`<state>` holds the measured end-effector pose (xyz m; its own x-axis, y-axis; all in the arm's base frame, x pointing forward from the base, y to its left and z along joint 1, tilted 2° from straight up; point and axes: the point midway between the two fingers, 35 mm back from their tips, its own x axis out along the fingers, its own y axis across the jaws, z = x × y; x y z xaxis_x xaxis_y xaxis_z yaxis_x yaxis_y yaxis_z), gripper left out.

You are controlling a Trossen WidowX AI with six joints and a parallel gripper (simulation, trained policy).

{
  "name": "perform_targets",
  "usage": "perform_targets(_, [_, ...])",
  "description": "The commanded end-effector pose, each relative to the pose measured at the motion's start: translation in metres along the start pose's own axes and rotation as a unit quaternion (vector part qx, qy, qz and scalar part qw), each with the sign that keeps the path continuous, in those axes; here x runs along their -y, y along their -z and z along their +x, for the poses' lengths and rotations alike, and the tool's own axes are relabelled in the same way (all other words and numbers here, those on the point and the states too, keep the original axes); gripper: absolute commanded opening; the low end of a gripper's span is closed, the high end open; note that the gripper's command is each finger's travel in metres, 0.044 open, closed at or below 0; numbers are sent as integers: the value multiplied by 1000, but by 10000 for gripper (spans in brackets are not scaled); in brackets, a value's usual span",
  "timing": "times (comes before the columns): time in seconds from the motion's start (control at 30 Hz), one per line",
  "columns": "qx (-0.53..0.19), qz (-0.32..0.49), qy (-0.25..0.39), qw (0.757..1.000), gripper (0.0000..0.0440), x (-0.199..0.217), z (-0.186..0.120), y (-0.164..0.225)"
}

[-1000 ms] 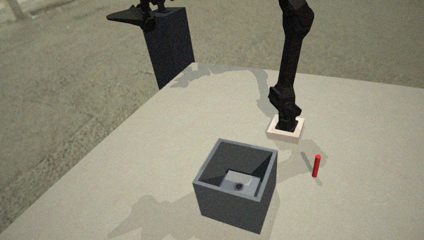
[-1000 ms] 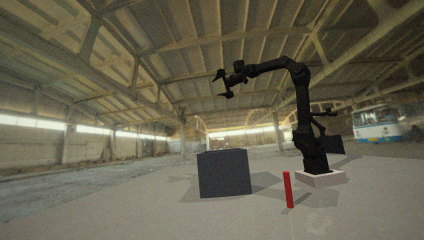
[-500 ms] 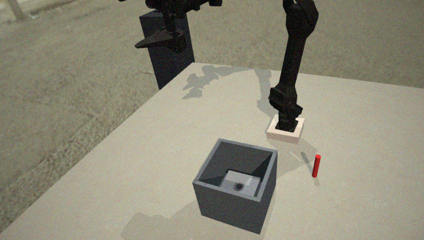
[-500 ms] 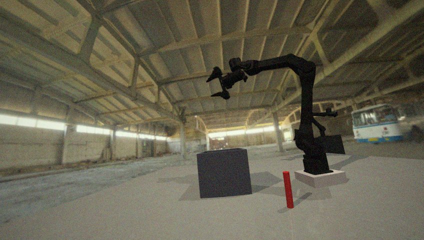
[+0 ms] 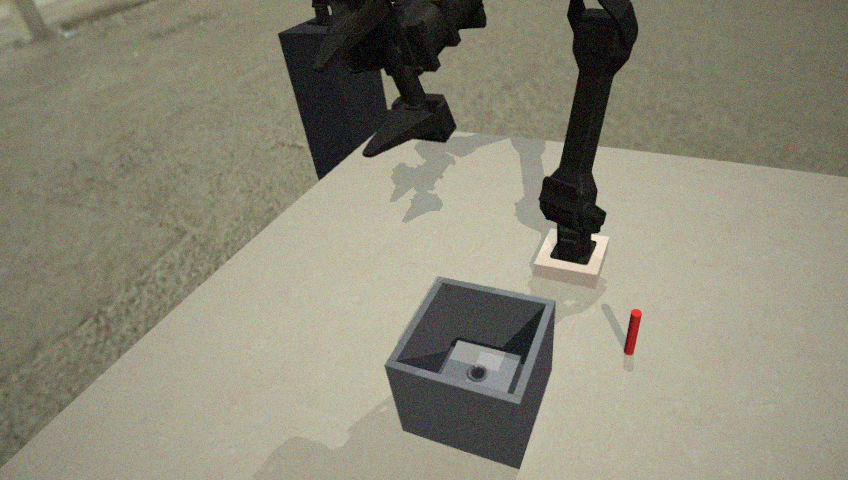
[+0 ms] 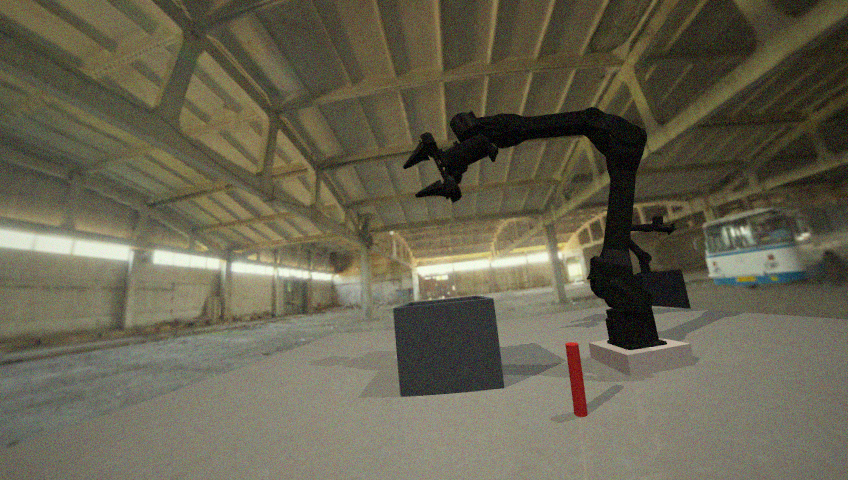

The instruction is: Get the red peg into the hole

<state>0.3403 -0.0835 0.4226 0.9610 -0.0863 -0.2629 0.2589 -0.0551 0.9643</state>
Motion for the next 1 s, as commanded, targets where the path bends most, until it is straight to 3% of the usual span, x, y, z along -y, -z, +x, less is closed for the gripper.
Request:
perform_targets(0.0, [-21,19,18,999,440,11,-1,15])
perform_targets(0.5, [-123,74,141,979,440,77,-9,89])
perform_targets(0.97, [-196,87,294,932,437,152,-32,148])
